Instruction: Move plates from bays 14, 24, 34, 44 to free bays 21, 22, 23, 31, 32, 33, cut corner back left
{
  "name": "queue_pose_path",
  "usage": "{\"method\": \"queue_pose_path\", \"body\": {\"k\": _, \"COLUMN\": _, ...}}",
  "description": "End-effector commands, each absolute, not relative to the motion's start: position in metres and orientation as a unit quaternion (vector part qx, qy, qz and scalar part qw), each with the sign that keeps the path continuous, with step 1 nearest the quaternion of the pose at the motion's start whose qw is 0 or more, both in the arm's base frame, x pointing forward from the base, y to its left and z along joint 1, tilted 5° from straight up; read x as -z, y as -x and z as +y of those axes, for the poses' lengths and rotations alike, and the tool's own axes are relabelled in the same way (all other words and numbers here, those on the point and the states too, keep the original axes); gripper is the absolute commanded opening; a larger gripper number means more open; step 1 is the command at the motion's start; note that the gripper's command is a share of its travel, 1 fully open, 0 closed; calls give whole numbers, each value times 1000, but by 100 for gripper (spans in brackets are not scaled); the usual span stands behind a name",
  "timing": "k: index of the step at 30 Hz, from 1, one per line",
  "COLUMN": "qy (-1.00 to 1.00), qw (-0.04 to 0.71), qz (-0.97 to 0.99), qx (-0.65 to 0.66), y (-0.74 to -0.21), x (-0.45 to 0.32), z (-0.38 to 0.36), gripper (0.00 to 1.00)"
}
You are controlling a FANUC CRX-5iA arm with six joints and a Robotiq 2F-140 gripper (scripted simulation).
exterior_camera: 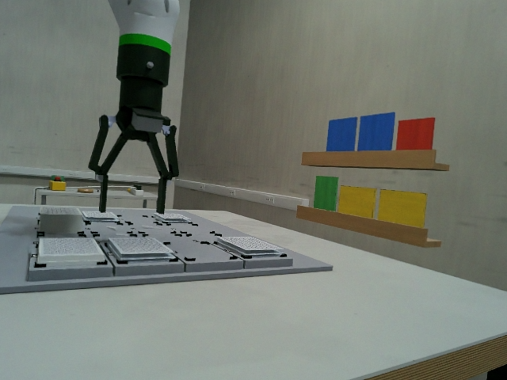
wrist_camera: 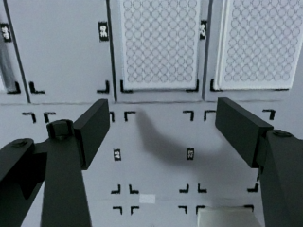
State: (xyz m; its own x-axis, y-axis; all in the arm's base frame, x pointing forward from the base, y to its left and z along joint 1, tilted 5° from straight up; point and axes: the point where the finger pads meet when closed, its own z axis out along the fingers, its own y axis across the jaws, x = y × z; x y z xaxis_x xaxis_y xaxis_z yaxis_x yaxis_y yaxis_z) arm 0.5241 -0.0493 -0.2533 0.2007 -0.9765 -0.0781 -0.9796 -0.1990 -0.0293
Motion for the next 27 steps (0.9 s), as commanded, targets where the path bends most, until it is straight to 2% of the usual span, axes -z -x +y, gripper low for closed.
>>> {"method": "queue_pose_path", "body": {"k": 1, "qy": 774, "qw": 37, "qz": 632, "qx": -21, "y": -529, "x": 254, "z": -69, "gripper": 70}}
{"method": "queue_pose_path", "body": {"k": 16, "qy": 774, "qw": 37, "qz": 632, "qx": -21, "y": -540, "x": 258, "z": -120, "gripper": 70}}
{"method": "queue_pose_path", "body": {"k": 27, "qy": 774, "qw": 37, "qz": 632, "qx": -21, "y": -540, "x": 258, "z": -120, "gripper": 70}}
